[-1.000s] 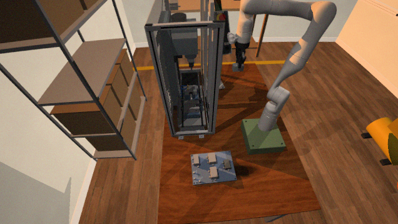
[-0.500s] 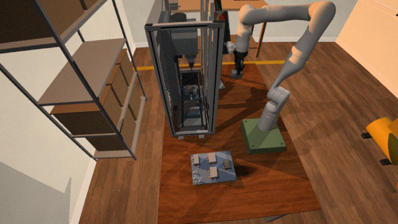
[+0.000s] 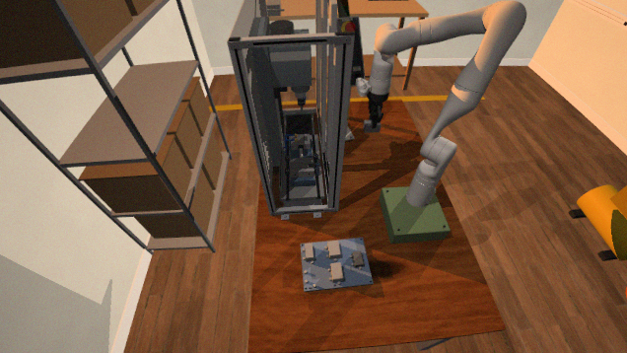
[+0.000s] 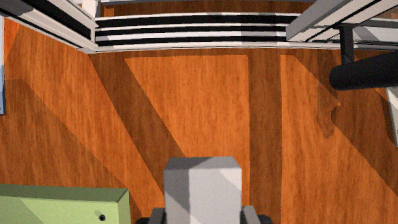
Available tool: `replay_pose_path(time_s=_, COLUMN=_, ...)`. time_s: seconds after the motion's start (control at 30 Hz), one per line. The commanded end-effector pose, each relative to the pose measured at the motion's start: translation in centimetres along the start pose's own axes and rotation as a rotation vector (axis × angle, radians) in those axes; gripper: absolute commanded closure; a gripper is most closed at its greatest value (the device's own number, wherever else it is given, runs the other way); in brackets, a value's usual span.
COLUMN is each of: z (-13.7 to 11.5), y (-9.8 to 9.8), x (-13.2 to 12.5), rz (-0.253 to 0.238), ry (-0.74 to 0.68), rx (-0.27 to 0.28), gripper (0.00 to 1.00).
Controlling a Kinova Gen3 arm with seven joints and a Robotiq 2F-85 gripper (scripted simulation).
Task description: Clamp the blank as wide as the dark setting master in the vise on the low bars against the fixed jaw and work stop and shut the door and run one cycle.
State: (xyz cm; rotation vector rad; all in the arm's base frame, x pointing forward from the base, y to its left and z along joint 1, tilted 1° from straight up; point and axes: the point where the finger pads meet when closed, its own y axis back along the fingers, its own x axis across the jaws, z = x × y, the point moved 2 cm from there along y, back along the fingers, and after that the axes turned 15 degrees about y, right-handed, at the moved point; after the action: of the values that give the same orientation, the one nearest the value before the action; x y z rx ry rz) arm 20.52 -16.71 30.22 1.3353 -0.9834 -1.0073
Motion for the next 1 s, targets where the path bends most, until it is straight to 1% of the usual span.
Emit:
replay_pose_path(time_s=0.0, z=-0.2, y=-0.6, x=0.2, rz=0.0, ry=0.001, rx=0.0, gripper=0.9)
replay_pose_path(time_s=0.2, z=-0.2, y=-0.6, x=0.2, rz=0.0, ry=0.001, rx=0.0, gripper=0.9)
replay_pose_path(time_s=0.37, z=-0.2, y=-5.6, x=0.2, rz=0.0, ry=0.001, rx=0.0, gripper=0.9)
replay_pose_path(time_s=0.77, z=-0.2, y=-5.6, x=0.2, rz=0.0, ry=0.001, rx=0.0, gripper=0.9)
replay_pose_path(time_s=0.93, z=-0.2, y=-10.2, x=0.2, rz=0.0, ry=0.001, rx=0.0, gripper=0.9)
replay_pose_path(time_s=0.97, z=-0.2, y=-10.2, x=0.2, rz=0.0, ry=0.001, rx=0.0, gripper=0.9)
